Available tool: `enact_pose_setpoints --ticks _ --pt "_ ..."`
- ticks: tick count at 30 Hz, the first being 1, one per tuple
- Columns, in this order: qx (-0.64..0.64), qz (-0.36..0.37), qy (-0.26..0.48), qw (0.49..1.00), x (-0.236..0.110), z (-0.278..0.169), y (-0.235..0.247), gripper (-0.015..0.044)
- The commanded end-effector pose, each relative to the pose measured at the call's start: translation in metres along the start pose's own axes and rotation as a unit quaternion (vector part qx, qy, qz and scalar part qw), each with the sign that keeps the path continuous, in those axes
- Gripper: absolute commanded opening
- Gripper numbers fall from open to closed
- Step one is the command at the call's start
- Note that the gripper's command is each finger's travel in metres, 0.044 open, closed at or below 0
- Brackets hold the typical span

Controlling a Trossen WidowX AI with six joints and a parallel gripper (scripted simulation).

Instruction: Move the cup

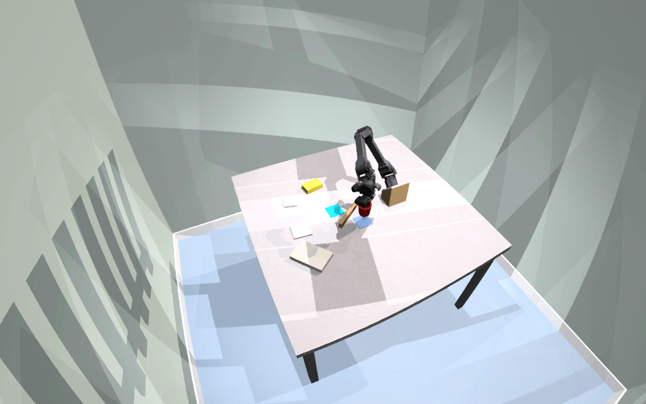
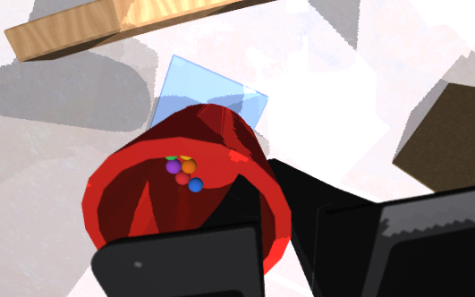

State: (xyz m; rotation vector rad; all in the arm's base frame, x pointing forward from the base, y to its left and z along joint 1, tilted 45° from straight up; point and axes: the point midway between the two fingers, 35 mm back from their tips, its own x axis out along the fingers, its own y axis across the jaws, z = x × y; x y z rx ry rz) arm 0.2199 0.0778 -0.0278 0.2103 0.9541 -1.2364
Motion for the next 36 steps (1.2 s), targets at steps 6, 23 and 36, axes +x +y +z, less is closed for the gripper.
enact_pose_setpoints --ticks 6,23,36 --pt "0.0 0.0 0.001 1.0 0.0 0.006 0.001 0.0" --pt "0.003 0.001 0.002 1.0 0.001 0.046 0.005 0.0" --pt "0.003 0.001 0.002 1.0 0.003 0.079 0.008 0.0"
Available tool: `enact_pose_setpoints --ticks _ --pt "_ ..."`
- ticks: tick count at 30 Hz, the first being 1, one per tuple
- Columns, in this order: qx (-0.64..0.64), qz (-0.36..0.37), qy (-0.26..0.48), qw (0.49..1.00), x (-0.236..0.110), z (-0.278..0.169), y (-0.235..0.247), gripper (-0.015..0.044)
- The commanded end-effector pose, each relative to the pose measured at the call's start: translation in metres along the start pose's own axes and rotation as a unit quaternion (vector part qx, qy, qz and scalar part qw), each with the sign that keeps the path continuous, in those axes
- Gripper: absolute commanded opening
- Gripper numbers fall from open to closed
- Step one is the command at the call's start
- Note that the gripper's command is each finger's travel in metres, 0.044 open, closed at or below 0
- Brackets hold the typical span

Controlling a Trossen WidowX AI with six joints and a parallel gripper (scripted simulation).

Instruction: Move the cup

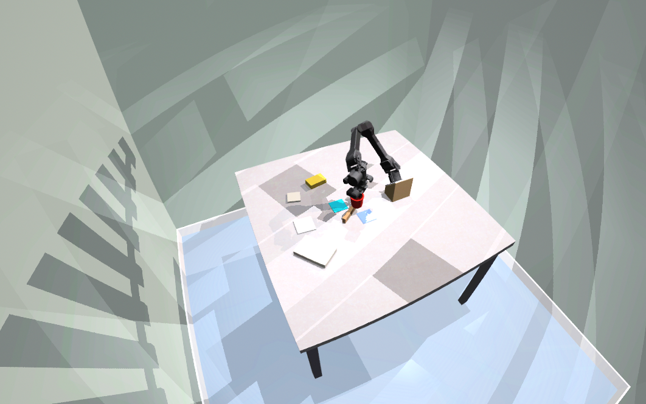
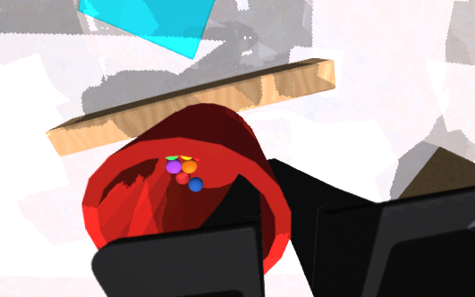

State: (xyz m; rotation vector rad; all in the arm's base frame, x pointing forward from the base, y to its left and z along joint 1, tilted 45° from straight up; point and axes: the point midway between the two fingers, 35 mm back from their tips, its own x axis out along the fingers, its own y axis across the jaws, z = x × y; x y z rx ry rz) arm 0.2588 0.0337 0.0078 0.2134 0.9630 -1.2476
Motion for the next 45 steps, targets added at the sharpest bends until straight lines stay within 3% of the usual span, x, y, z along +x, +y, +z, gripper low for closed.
enact_pose_setpoints --ticks 1,37,45 --pt "0.002 0.007 -0.003 1.0 -0.004 0.013 0.003 0.0" --pt "0.003 0.006 -0.005 1.0 -0.012 0.106 0.014 0.0" --pt "0.003 0.006 -0.005 1.0 -0.008 0.109 0.015 0.0"
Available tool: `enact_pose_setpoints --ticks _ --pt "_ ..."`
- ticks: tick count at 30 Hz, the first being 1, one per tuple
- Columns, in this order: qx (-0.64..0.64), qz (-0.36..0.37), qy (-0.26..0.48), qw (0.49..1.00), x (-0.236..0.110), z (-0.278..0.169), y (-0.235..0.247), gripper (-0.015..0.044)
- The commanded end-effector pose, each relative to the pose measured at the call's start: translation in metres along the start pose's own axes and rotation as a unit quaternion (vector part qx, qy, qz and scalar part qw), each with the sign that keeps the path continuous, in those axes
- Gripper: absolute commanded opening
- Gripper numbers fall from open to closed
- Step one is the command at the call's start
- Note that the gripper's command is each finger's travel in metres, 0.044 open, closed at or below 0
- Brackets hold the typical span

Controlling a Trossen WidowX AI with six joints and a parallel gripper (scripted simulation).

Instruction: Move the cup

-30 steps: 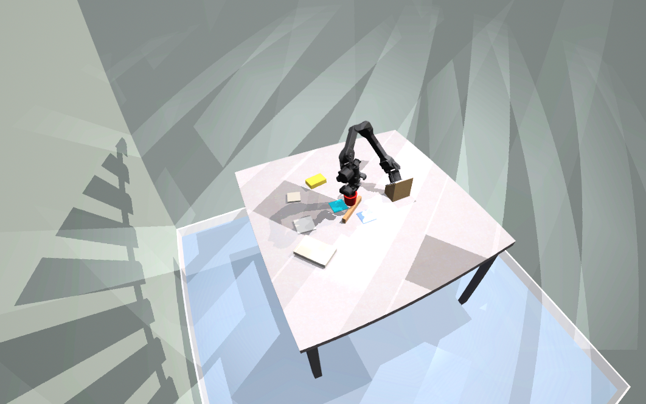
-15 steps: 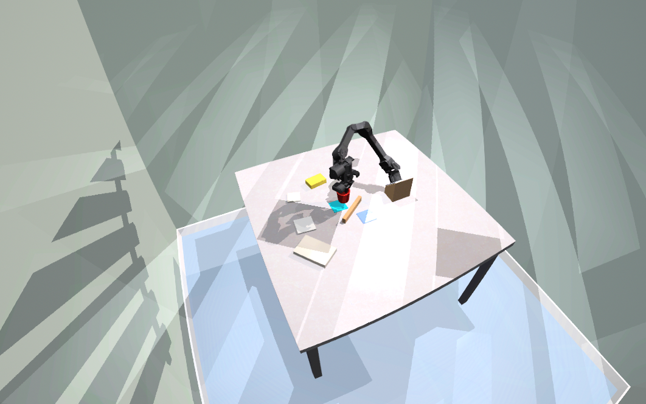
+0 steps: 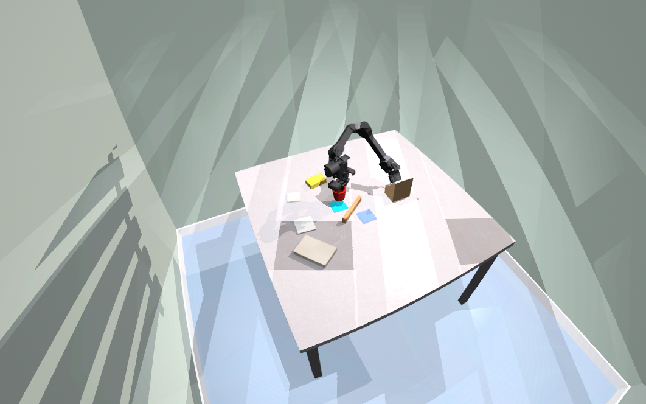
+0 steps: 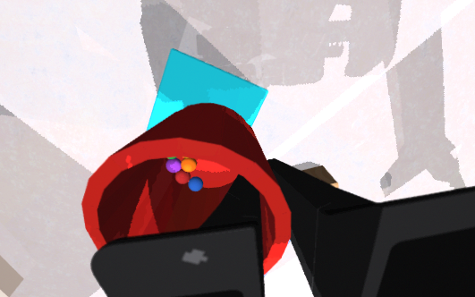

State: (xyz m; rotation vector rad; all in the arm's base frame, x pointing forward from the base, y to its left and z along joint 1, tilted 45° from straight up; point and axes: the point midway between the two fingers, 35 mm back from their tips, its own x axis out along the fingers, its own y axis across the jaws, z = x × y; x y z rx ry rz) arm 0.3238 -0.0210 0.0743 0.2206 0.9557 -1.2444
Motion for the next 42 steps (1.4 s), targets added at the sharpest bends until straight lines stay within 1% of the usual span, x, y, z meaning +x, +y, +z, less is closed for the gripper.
enact_pose_setpoints --ticks 1,33,42 --pt "0.0 0.003 -0.004 1.0 0.002 0.003 0.001 0.0" --pt "0.0 0.003 -0.005 1.0 0.052 0.004 0.001 0.0" --pt "0.004 0.003 -0.001 1.0 0.052 0.004 0.001 0.0"
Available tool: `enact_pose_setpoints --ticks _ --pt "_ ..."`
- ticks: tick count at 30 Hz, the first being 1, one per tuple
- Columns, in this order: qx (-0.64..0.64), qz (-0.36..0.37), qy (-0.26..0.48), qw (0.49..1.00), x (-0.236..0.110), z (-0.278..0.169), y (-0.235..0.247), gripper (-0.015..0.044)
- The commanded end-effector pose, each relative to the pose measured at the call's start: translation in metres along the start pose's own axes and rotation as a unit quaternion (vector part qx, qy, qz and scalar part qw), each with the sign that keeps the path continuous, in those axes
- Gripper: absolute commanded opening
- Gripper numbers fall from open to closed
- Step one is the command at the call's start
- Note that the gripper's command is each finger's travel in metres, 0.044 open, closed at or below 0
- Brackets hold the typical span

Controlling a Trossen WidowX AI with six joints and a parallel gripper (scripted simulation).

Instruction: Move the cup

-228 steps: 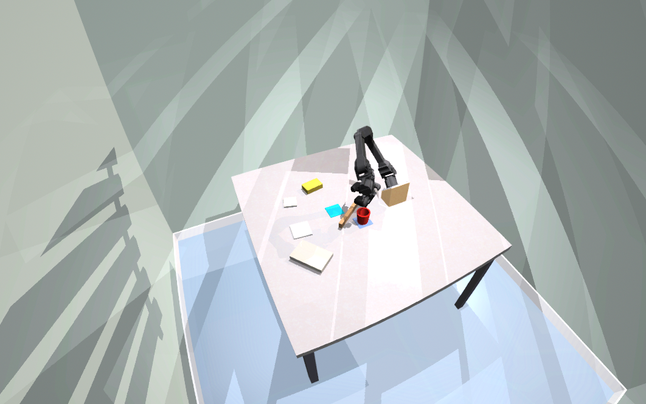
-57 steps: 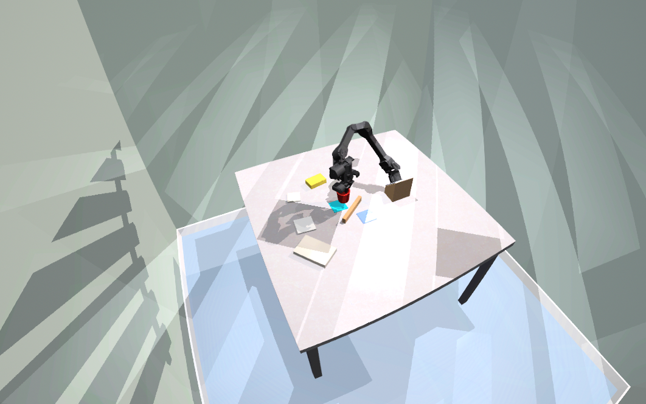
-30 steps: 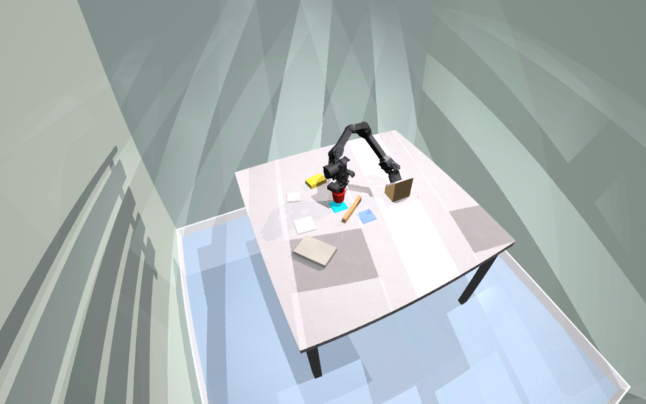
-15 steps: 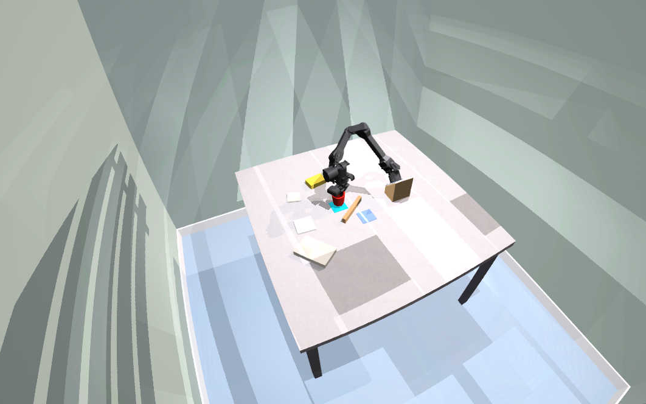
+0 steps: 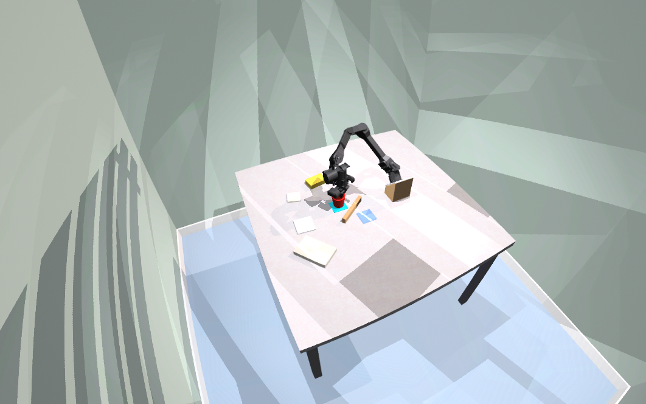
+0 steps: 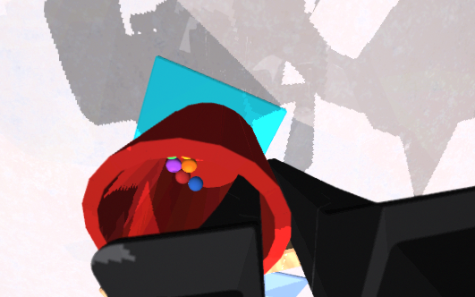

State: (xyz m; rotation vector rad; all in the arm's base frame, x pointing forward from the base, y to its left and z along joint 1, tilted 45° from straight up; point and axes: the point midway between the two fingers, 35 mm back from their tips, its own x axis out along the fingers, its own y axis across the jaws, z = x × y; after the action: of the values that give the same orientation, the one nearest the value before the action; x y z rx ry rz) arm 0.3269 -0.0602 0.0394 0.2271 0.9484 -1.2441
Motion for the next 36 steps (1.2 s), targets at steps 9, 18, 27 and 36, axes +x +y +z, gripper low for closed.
enact_pose_setpoints --ticks 9,18,27,36 --pt "0.0 0.001 0.0 1.0 -0.001 0.0 0.0 0.0053" --pt "0.0 0.001 0.0 1.0 -0.001 0.0 0.0 0.0128" --pt "-0.001 0.001 0.0 1.0 -0.012 0.0 0.001 0.0128" --pt "-0.002 0.001 -0.001 1.0 -0.027 -0.001 0.001 0.0128"
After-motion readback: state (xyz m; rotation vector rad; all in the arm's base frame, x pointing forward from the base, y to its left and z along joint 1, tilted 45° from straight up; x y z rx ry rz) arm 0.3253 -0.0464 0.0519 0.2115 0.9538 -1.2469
